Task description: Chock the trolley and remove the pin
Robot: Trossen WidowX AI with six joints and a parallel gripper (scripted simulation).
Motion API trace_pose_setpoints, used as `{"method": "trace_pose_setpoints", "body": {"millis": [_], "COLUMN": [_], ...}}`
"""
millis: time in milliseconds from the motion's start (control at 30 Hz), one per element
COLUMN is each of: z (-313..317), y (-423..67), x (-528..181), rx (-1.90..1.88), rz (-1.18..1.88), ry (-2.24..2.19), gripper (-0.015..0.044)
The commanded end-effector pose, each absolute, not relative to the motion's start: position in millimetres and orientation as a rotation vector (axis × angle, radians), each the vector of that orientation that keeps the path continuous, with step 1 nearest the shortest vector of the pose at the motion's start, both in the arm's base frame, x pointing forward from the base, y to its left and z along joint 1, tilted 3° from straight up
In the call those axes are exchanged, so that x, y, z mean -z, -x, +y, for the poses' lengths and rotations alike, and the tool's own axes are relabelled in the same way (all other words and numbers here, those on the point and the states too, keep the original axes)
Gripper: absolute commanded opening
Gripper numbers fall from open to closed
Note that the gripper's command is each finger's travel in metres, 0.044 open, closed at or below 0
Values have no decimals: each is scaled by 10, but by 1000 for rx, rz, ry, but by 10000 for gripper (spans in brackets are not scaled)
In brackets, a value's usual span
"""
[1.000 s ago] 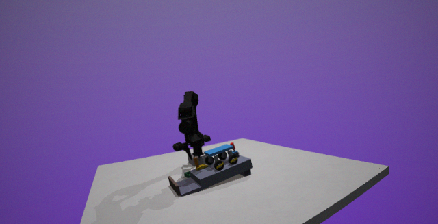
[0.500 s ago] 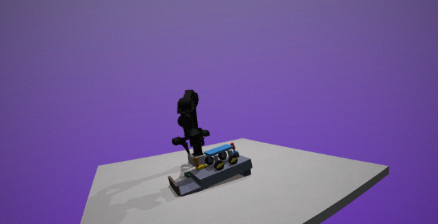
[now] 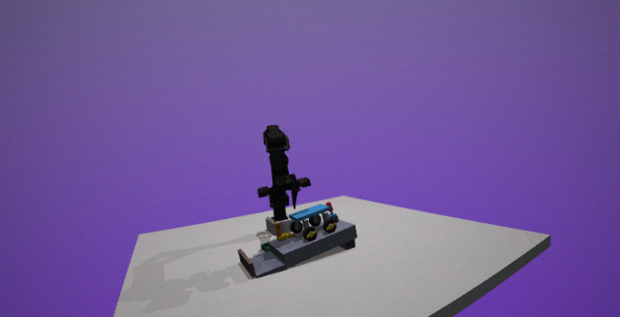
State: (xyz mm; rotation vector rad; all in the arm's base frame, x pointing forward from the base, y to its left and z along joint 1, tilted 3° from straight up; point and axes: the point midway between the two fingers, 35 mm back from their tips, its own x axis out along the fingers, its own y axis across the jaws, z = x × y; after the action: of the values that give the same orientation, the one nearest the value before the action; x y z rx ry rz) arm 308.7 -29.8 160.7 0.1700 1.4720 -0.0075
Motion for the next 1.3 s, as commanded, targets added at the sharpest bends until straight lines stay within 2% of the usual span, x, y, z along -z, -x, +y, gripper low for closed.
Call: {"method": "trace_pose_setpoints", "body": {"millis": [0,967,1267], "z": [-154,1072,1132], "y": [-3110,-2931,-2909], "x": [-1653,-1846,-1855], "rx": [81,845,892], "rz": [1469,1469,1465], "ry": [-288,-1266,-1310], "gripper": [190,190,190]}}
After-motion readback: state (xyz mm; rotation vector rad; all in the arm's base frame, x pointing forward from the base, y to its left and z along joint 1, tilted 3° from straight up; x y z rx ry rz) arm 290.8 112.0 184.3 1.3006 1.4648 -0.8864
